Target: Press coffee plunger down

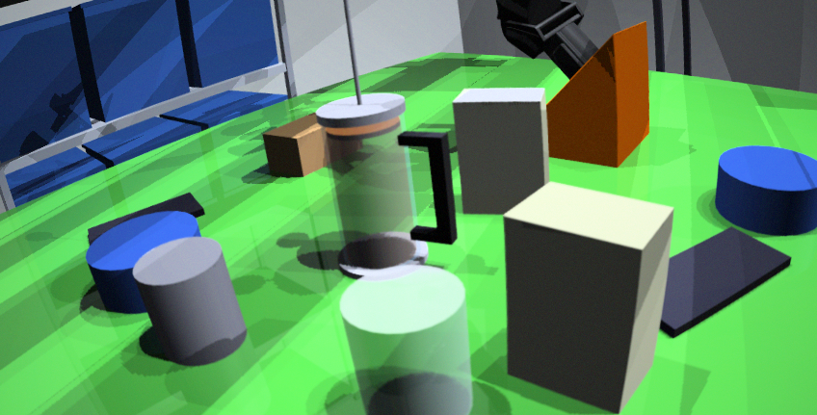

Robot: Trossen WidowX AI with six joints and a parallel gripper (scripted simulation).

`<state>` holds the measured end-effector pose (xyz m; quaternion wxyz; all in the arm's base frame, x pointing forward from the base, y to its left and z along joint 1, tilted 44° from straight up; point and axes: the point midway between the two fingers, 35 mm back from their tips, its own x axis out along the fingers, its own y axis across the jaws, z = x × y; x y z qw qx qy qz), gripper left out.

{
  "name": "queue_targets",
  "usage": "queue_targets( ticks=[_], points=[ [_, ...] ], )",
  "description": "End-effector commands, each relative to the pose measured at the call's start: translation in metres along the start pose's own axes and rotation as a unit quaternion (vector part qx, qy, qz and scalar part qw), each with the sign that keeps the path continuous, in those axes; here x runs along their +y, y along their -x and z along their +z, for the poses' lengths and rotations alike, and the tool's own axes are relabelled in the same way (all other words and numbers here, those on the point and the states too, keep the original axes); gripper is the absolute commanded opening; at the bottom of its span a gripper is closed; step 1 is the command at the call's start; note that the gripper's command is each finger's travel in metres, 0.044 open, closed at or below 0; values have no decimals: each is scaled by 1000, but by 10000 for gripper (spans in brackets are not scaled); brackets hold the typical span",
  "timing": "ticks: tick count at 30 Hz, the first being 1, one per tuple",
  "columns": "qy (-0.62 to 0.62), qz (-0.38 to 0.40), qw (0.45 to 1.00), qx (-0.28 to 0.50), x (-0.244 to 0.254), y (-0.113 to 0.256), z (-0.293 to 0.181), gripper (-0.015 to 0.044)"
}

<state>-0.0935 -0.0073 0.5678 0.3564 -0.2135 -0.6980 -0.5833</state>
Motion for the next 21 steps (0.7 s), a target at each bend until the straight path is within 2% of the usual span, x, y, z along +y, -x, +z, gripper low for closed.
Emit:
queue_targets(
  ticks=[1,6,11,18,21],
  points=[
    [-3,0,1000,5,-1,0,-2,426],
    [-15,-32,997,69,-19,-4,-36,440],
    [-40,-63,978,193,-37,6,-101,440],
    [-51,-91,930,353,-37,47,-182,440],
    [-47,-95,902,419,-32,75,-213,440]
  ],
)
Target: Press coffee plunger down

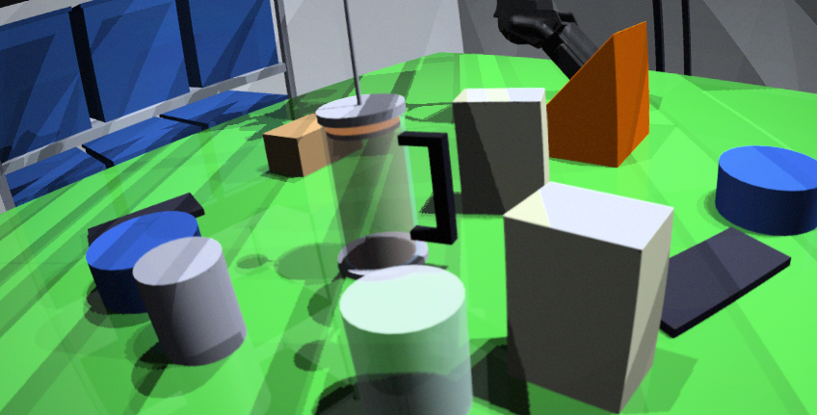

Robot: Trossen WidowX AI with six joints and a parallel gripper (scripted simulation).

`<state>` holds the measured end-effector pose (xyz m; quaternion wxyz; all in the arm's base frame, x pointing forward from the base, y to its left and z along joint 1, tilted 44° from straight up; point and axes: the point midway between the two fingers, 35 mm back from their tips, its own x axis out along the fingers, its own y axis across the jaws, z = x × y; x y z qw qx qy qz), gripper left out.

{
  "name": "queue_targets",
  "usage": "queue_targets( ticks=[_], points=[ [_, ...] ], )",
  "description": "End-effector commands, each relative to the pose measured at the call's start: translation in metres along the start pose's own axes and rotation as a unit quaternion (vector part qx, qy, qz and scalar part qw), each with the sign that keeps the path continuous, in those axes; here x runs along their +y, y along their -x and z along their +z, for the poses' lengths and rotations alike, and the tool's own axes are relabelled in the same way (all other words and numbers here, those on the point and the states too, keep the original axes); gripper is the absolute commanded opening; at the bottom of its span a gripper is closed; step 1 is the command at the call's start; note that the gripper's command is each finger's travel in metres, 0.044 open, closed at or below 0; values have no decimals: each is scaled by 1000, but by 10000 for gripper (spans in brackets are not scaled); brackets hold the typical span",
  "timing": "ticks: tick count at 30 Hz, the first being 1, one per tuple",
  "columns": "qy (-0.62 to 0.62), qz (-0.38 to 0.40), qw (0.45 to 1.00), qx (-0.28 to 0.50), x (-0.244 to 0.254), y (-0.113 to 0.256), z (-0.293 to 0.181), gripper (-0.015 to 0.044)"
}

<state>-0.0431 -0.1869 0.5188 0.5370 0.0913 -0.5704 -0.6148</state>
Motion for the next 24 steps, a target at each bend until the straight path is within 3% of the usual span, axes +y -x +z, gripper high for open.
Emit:
queue_targets(
  ticks=[1,7,14,24],
  points=[
    [12,-11,996,92,0,2,-54,440],
    [67,-3,968,242,11,34,-143,440],
    [113,43,916,384,33,104,-219,440],
    [267,198,777,534,64,264,-276,440]
  ],
)
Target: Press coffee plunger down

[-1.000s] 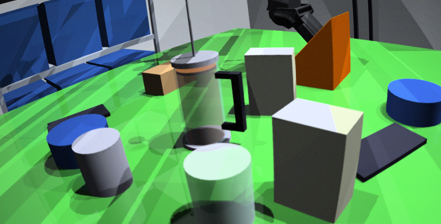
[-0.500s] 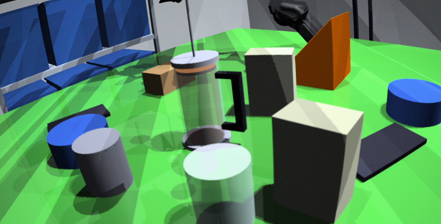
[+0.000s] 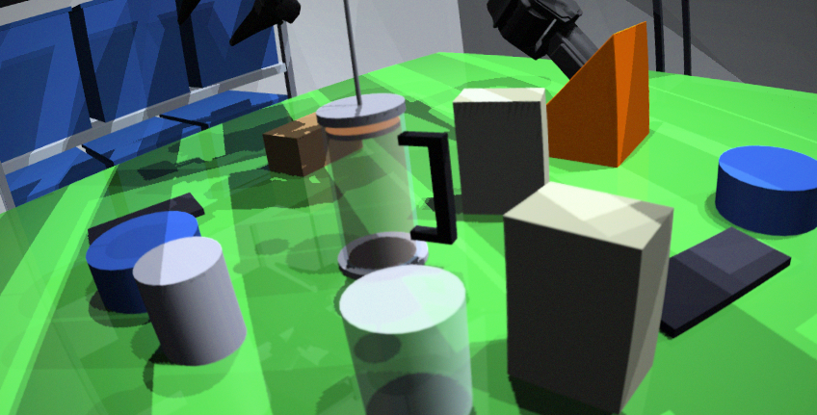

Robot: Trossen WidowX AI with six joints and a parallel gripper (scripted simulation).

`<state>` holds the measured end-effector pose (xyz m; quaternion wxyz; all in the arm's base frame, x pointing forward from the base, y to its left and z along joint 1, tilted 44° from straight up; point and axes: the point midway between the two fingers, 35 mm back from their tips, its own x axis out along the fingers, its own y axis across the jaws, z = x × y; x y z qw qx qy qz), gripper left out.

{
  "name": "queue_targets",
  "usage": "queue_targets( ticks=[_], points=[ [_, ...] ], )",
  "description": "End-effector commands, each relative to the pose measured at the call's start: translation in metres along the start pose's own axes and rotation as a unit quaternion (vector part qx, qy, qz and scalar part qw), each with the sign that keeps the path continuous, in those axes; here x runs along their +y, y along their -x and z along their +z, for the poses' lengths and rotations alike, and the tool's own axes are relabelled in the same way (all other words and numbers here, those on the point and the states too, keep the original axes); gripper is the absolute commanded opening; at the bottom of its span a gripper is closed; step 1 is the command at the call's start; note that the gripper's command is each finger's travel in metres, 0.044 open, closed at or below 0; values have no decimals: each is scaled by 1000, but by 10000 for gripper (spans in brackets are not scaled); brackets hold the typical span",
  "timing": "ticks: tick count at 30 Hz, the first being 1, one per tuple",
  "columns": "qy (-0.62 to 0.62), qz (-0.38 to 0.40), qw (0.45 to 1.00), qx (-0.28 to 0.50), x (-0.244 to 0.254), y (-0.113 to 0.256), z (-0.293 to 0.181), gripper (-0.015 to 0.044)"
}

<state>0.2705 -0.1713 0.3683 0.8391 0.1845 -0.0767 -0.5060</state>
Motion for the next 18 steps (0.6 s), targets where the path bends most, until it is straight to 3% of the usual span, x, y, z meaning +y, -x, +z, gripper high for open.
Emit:
queue_targets(
  ticks=[1,10,18],
  points=[
    [97,45,993,56,40,22,-50,440],
    [333,178,919,115,105,121,-151,440],
    [525,302,792,74,117,242,-213,440]
  ],
)
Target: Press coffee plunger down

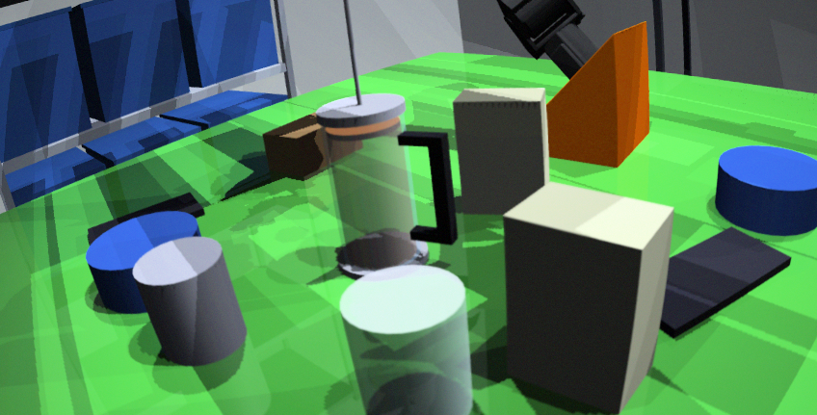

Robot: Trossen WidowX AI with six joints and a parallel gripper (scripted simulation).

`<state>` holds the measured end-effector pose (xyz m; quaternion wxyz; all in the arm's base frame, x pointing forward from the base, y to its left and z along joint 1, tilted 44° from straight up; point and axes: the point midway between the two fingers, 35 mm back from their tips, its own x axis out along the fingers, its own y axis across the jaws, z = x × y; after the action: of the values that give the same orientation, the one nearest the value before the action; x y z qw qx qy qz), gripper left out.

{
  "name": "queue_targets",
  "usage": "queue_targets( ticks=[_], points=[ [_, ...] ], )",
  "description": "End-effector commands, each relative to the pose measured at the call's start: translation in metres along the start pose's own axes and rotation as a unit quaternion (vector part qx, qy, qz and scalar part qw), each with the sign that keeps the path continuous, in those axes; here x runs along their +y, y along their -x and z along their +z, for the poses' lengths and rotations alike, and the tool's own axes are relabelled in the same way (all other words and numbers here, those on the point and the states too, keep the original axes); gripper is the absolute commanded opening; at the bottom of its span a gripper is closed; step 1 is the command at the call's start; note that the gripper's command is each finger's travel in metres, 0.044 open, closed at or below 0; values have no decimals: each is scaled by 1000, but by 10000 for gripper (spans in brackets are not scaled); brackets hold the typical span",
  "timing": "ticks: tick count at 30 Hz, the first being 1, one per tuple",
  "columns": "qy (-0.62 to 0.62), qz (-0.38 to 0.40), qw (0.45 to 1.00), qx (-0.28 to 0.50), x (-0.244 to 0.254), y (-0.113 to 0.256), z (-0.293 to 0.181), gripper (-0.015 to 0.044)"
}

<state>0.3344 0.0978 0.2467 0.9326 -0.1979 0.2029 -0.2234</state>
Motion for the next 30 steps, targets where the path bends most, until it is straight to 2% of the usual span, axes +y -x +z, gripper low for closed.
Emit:
queue_targets(
  ticks=[1,6,15,30],
  points=[
    [116,36,992,-25,45,39,-12,440],
    [166,49,984,-43,62,60,-19,440],
    [166,49,984,-44,48,26,-65,440],
    [165,50,984,-42,51,9,-64,440]
  ],
)
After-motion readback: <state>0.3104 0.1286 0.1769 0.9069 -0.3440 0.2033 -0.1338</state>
